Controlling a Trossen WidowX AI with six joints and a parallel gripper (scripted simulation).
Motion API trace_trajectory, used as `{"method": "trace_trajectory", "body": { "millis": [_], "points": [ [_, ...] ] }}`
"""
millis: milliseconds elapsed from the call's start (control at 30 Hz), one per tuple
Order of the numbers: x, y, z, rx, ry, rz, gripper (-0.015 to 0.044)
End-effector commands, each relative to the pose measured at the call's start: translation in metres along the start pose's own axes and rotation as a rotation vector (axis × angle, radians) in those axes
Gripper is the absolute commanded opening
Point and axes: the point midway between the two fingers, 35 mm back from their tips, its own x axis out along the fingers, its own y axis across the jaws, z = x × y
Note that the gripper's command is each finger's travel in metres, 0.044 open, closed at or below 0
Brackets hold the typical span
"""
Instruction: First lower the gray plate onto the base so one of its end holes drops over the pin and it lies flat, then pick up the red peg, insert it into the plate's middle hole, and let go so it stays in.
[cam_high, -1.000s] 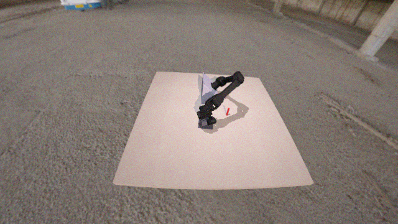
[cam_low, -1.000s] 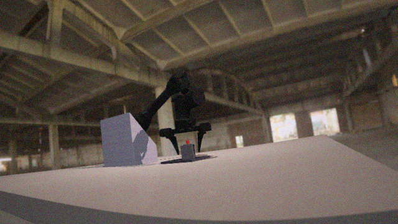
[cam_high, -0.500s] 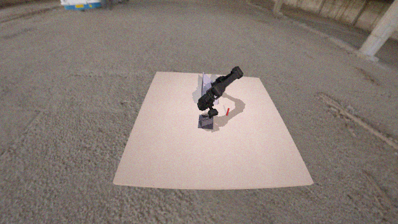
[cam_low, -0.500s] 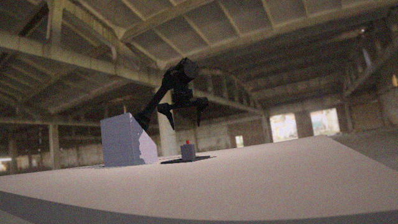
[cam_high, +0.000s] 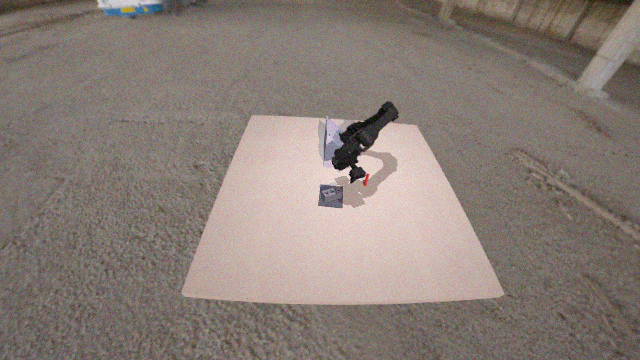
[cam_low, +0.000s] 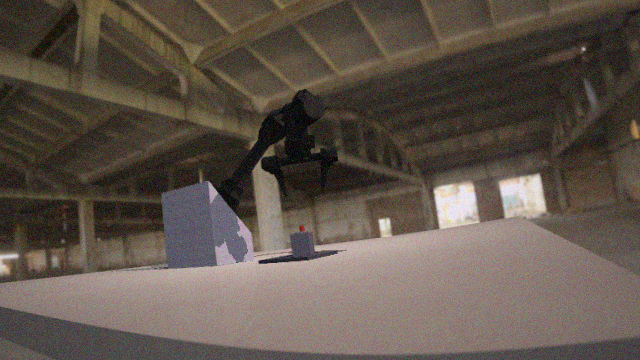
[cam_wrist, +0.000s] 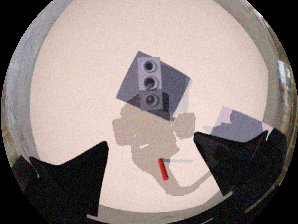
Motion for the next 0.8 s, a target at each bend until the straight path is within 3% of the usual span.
{"method": "trace_trajectory", "body": {
  "millis": [0, 300, 567, 767],
  "points": [
    [0.000, 0.001, -0.057, -0.010, 0.008, -0.006, 0.0440],
    [0.007, -0.028, -0.158, -0.028, 0.023, -0.004, 0.0440],
    [0.009, -0.033, -0.161, -0.029, 0.023, -0.004, 0.0440],
    [0.040, -0.033, -0.162, -0.029, 0.024, -0.003, 0.0440]
  ]
}}
